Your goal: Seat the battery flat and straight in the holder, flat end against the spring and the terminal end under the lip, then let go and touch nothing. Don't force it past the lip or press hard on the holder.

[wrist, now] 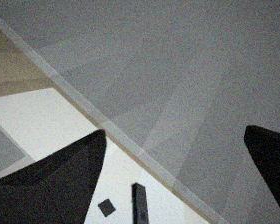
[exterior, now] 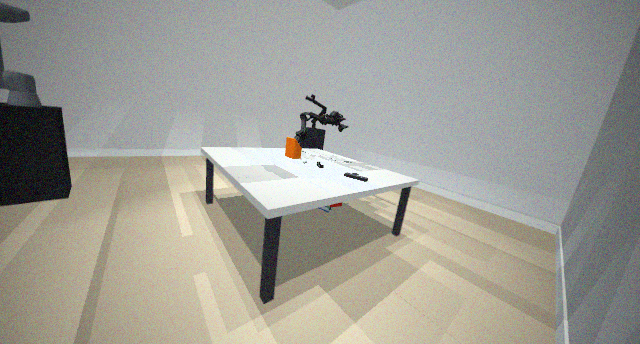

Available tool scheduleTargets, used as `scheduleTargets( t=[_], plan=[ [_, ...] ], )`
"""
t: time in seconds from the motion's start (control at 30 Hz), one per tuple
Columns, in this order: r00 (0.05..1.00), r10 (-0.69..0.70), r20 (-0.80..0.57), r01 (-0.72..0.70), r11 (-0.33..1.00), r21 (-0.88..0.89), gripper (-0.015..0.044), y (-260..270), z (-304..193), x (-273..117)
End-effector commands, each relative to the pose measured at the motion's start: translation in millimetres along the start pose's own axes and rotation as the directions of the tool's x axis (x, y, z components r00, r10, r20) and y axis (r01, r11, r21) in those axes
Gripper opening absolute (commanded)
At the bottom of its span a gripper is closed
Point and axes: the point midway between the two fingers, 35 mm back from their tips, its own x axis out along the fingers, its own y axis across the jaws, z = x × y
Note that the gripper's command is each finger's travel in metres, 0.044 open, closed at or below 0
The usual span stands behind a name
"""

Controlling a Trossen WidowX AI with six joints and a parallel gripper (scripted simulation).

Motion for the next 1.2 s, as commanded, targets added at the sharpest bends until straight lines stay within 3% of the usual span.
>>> scheduleTargets(
  t=[0.0, 0.1, 0.2, 0.37, 0.57, 0.73, 0.93, 1.07, 1.17],
  plan=[
    [1.000, 0.001, -0.012, -0.001, 1.000, -0.016, 0.0374, 0, -3, 1],
    [0.984, 0.010, -0.179, -0.051, 0.973, -0.227, 0.0295, -8, -50, 17],
    [0.923, 0.028, -0.385, -0.206, 0.879, -0.431, 0.0221, -18, -111, 25],
    [0.760, 0.079, -0.645, -0.527, 0.657, -0.539, 0.0221, -32, -197, 16],
    [0.534, 0.177, -0.826, -0.814, 0.373, -0.446, 0.0221, -40, -273, -16],
    [0.330, 0.301, -0.895, -0.944, 0.113, -0.310, 0.0221, -39, -323, -55],
    [0.111, 0.496, -0.861, -0.958, -0.178, -0.226, 0.0221, -26, -364, -109],
    [0.012, 0.639, -0.769, -0.910, -0.311, -0.273, 0.0221, -12, -378, -144],
    [-0.003, 0.670, -0.742, -0.897, -0.330, -0.294, 0.0221, -9, -379, -151]
  ],
)
